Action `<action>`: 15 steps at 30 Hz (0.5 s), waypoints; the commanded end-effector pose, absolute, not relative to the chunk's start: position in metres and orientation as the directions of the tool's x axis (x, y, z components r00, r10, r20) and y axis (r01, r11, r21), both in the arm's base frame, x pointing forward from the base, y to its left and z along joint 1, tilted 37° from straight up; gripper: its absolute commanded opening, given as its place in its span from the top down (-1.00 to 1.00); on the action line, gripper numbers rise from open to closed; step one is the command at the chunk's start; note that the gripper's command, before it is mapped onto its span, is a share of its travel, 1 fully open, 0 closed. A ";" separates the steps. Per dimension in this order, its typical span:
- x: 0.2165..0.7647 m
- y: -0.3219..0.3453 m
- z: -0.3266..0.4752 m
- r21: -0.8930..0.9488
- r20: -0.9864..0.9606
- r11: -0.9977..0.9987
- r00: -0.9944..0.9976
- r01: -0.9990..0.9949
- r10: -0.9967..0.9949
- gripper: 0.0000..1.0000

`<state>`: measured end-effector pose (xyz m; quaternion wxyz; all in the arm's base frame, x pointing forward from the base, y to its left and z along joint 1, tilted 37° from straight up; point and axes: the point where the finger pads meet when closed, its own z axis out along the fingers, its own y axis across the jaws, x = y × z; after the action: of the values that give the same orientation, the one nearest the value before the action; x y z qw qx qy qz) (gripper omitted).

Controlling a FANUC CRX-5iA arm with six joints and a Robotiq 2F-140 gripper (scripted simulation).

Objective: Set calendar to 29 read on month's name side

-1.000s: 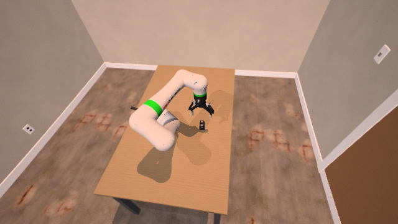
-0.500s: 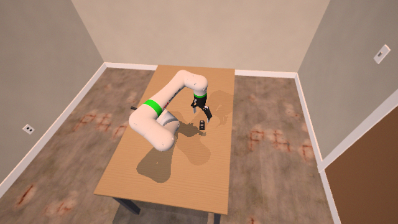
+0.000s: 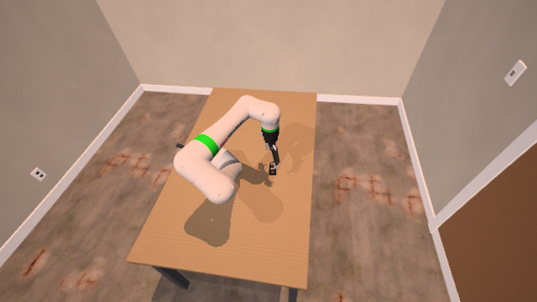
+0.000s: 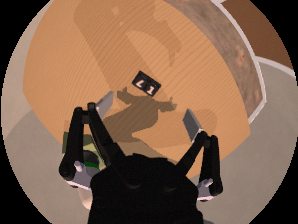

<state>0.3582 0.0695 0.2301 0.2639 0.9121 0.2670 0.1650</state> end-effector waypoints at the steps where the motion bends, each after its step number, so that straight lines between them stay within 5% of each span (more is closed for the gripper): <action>1: 0.359 0.069 0.229 0.543 0.255 -0.799 0.855 0.259 0.451 -1.00; 15: 0.361 0.067 0.226 0.392 0.454 -0.913 0.887 -0.112 0.087 -1.00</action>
<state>0.3604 0.0674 0.2263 0.2164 0.9495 0.0394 0.2237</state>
